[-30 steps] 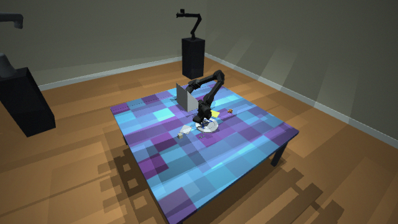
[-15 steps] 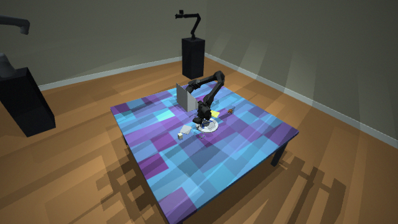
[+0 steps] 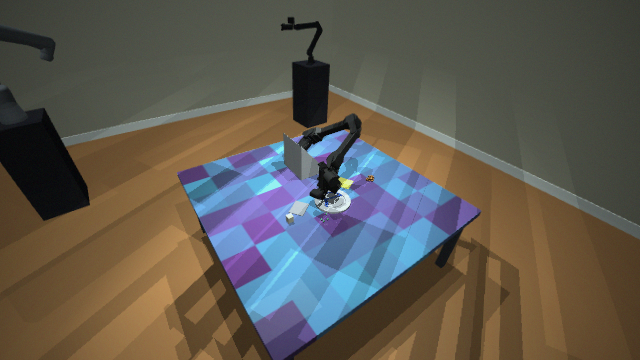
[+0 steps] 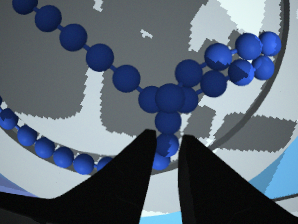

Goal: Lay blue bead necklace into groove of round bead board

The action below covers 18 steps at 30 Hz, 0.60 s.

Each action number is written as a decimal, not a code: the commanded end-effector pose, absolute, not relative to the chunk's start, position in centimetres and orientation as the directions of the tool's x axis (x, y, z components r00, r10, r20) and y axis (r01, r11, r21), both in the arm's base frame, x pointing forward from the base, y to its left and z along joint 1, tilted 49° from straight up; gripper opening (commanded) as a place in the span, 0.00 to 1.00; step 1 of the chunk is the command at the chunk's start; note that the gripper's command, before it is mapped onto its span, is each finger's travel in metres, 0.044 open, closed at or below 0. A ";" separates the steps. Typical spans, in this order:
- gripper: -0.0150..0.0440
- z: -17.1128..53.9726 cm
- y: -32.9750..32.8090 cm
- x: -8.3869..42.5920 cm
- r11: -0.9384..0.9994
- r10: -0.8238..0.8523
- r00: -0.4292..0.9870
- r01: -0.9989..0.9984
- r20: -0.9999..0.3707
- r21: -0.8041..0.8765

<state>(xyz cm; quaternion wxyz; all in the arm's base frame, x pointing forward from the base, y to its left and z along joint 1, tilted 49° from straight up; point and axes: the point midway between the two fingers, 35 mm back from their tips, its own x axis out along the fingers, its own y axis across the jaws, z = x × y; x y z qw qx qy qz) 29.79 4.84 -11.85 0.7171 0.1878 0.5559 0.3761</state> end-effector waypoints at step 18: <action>0.25 -11.3 4.3 29.6 0.643 0.752 0.097 -0.326 -0.652 0.693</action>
